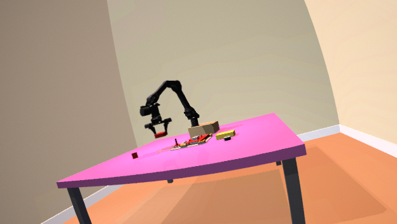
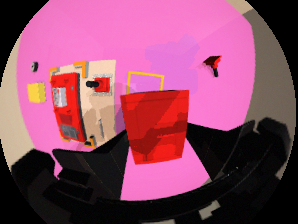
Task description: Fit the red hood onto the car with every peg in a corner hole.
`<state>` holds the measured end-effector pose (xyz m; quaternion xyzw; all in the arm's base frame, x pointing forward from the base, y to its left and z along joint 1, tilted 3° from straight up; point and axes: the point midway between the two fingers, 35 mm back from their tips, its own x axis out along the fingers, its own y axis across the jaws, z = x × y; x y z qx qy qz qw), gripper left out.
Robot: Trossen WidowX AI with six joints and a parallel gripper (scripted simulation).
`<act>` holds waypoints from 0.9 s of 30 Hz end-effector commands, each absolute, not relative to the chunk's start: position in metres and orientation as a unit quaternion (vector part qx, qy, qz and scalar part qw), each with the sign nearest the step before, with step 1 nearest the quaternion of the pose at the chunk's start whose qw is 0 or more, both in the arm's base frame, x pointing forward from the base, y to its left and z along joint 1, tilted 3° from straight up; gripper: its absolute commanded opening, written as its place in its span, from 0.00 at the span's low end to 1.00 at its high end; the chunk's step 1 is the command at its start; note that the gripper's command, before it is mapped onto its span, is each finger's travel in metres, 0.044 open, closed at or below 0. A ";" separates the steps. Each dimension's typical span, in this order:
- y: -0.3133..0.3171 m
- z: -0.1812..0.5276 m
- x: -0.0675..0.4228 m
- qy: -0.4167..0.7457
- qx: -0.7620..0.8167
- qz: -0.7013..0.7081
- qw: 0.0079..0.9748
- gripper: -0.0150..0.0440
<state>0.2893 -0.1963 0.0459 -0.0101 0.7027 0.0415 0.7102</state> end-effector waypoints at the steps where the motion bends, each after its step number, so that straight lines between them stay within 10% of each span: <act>1: -0.183 0.047 0.298 0.702 -0.008 0.038 0.711 0.25; 27: -0.081 0.055 0.338 0.701 0.026 0.005 0.713 0.25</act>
